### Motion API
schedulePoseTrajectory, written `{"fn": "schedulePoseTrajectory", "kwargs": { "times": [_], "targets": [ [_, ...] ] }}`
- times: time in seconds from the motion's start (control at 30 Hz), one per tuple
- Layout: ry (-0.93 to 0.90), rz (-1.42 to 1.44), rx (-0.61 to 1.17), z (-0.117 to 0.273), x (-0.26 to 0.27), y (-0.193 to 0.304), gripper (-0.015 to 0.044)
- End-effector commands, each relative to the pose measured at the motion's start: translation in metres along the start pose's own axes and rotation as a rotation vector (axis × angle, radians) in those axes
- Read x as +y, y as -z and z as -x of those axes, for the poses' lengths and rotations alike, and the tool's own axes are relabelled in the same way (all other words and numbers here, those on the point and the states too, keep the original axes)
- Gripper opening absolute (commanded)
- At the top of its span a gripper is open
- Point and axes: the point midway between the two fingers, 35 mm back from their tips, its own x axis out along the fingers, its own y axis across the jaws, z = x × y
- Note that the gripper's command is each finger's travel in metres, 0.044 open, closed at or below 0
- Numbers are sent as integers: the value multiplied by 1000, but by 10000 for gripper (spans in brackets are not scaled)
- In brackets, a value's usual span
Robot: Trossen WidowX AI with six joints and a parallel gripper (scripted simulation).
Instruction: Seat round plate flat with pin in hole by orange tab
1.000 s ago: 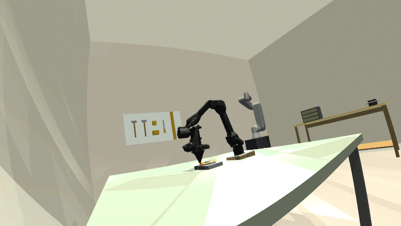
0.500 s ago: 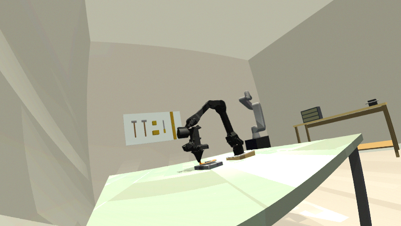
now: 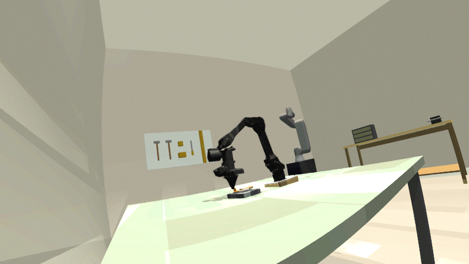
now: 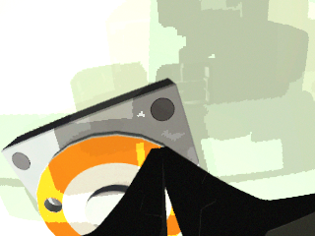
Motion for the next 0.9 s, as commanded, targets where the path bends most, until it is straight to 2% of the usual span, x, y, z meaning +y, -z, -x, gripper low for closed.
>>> {"fn": "schedulePoseTrajectory", "kwargs": {
  "times": [0.0, 0.87],
  "targets": [
    [8, -1, 14, -3, -5, 6, 0],
    [9, -1, 15, -2, -17, 25, 0]
  ]
}}
